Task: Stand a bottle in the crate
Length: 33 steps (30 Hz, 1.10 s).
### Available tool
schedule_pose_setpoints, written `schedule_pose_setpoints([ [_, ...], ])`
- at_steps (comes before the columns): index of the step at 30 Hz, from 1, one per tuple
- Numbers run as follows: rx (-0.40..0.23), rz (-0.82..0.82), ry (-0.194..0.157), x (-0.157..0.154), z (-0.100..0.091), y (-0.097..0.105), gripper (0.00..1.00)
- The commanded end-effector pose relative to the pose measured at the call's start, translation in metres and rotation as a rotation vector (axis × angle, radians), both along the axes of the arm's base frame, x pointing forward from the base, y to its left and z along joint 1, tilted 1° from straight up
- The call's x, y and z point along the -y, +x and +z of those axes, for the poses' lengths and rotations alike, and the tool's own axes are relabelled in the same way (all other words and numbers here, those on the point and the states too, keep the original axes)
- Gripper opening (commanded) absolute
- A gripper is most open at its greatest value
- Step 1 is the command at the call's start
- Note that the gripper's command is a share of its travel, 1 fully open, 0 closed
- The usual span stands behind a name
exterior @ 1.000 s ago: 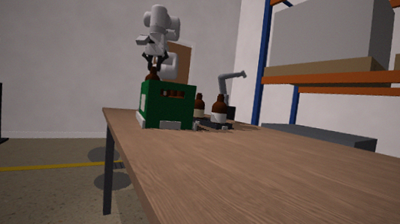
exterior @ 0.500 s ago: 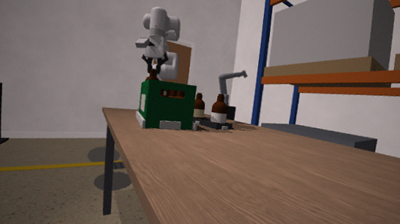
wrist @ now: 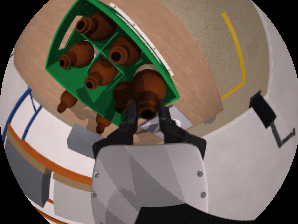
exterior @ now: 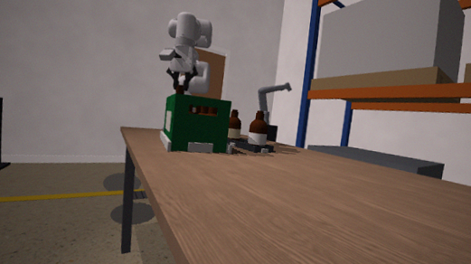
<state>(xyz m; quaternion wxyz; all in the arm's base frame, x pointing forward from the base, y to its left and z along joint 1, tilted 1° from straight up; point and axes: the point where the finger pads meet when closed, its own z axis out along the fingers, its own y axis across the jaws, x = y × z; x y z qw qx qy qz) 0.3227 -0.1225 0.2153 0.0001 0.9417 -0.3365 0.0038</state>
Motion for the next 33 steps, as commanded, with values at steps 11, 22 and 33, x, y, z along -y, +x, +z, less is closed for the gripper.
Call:
schedule_pose_setpoints([
  [11, 0.004, 0.0, -0.001, 0.0005, -0.0077, 0.0012, 0.0],
  [22, 0.004, 0.0, -0.001, 0.0005, -0.009, 0.0012, 0.0],
  [33, 0.004, 0.0, -0.001, 0.0005, -0.009, 0.0012, 0.0],
])
